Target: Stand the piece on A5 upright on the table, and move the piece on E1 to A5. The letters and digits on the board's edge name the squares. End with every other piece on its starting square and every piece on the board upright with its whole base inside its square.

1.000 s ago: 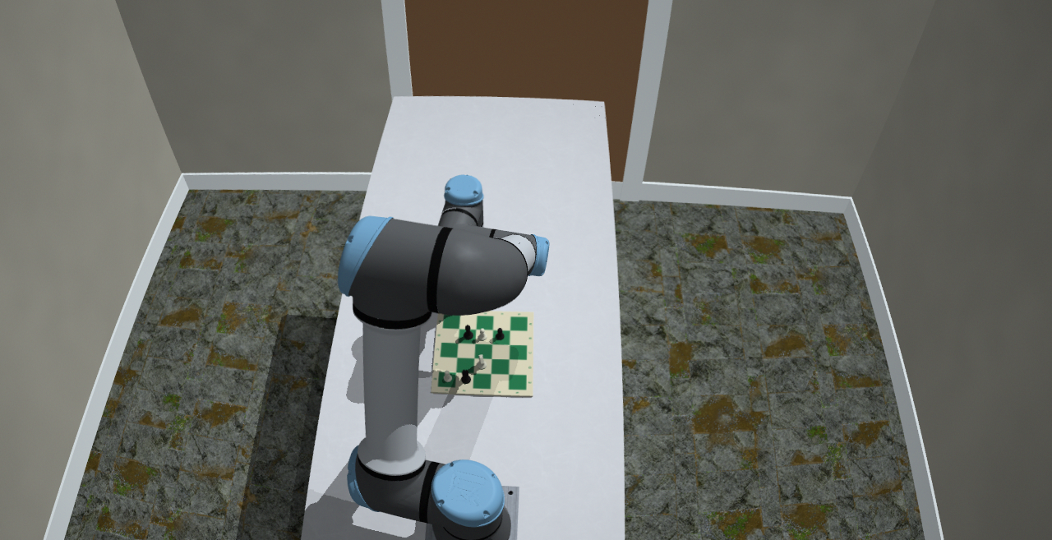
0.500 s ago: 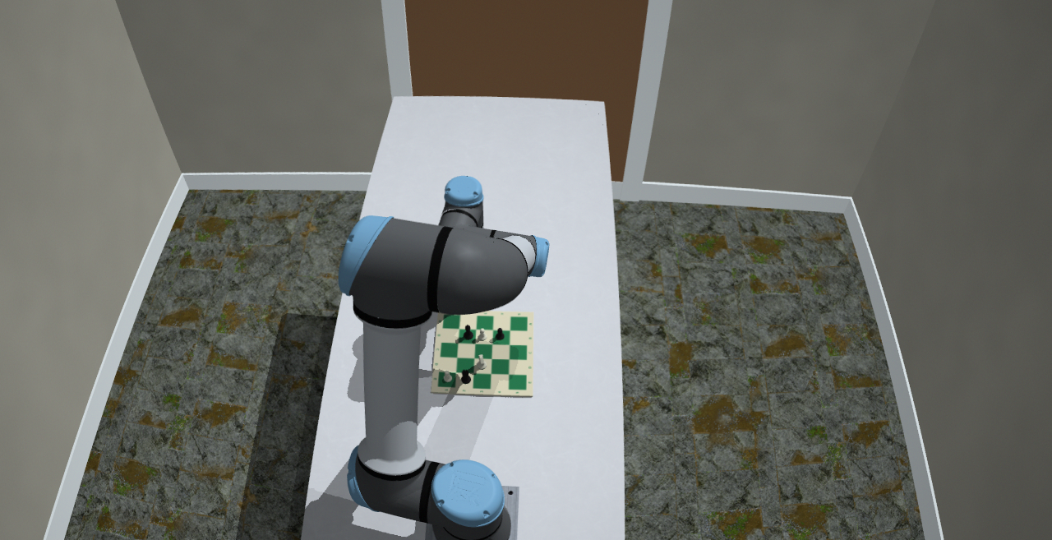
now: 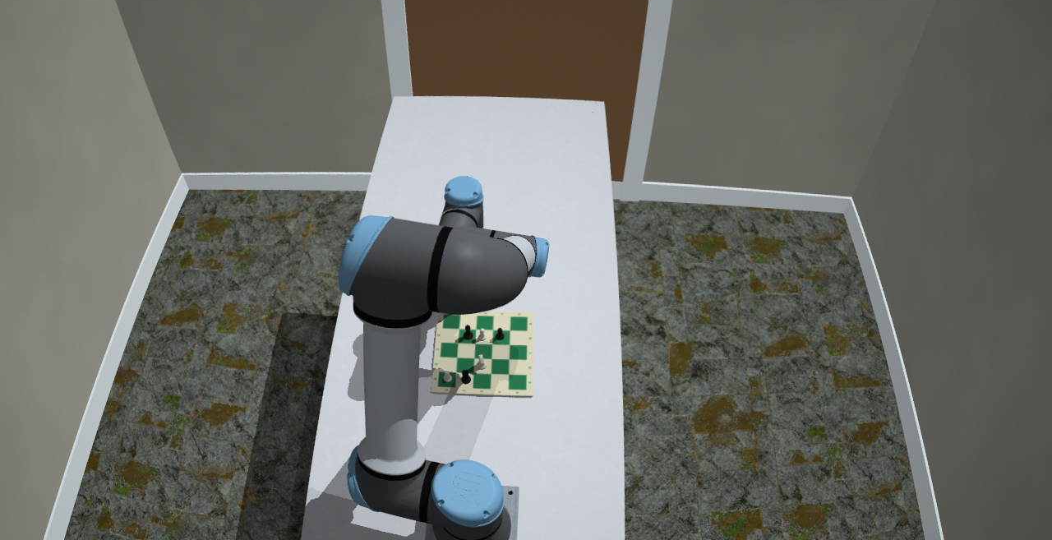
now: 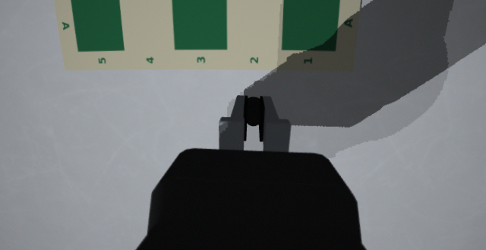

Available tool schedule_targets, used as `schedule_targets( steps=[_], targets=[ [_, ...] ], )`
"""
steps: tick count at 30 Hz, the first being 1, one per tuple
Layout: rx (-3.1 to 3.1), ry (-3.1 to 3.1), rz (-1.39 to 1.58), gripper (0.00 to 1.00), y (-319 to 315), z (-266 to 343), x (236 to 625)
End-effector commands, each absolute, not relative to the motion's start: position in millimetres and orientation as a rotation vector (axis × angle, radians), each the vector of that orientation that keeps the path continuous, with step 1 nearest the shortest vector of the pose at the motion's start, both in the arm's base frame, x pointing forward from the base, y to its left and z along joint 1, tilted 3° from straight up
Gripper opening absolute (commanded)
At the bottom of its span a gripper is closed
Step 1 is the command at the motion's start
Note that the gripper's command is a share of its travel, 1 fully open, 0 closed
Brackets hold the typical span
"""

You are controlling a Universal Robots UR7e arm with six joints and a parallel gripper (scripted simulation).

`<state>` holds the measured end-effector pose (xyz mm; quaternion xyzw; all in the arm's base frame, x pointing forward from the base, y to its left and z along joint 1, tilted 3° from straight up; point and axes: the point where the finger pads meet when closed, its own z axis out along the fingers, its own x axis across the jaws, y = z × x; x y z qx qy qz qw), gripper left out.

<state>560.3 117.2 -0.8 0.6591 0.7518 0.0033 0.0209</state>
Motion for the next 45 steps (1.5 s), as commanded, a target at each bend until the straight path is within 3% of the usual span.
schedule_targets(
  steps=[1,23,24,26,27,29,30,32,33,35,36,45],
  targets=[
    [2.043,2.33,0.012,0.0,117.2,-0.1,560.8],
    [2.043,2.33,0.012,0.0,117.2,-0.1,560.8],
    [2.043,2.33,0.012,0.14,117.2,-0.1,560.8],
    [2.043,2.33,0.012,0.14,117.2,-0.1,560.8],
    [2.043,2.33,0.012,0.27,117.2,-0.1,560.8],
    [2.043,2.33,0.012,0.27,117.2,-0.1,560.8],
    [2.043,2.33,0.012,0.41,117.2,-0.1,560.8],
    [2.043,2.33,0.012,0.41,117.2,-0.1,560.8],
    [2.043,2.33,0.012,0.54,117.2,-0.1,560.8],
    [2.043,2.33,0.012,0.54,117.2,-0.1,560.8],
    [2.043,2.33,0.012,0.68,117.2,-0.1,560.8],
    [2.043,2.33,0.012,0.68,117.2,-0.1,560.8]
  ],
)
